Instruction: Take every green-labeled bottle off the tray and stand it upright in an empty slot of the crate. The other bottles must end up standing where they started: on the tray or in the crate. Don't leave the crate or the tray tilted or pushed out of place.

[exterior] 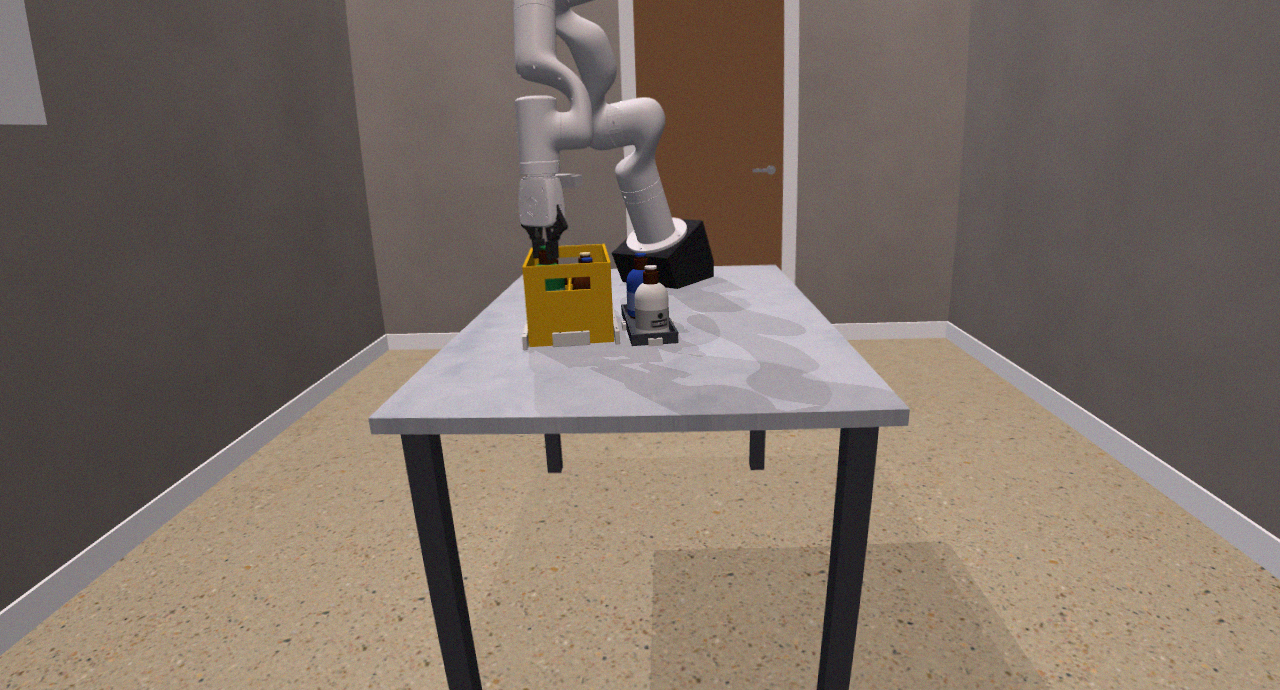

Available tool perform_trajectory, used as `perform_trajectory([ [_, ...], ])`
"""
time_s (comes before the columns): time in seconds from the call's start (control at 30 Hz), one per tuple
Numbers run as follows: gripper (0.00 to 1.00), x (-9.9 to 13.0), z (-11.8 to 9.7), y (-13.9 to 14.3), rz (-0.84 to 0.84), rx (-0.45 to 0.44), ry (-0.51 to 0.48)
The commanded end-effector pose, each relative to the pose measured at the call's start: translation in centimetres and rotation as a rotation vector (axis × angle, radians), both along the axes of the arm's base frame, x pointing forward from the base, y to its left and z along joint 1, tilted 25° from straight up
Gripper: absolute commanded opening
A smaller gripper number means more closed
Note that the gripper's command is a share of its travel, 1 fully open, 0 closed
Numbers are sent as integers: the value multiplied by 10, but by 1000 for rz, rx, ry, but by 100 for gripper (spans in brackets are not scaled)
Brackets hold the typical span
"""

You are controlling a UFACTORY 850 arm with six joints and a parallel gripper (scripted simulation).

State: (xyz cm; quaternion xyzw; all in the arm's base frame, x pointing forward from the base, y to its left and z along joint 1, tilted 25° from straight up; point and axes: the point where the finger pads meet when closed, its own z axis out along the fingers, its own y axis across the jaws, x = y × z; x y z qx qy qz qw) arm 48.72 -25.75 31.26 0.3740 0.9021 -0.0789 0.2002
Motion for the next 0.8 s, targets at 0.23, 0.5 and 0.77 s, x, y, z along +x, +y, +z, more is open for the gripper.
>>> perform_trajectory([
  [0.23, 0, 3, -6, -2, 0, -1, -2],
  [0.5, 0, 4, -11, -4, 0, -1, -2],
  [0.77, 0, 5, -14, -5, 0, -1, -2],
])
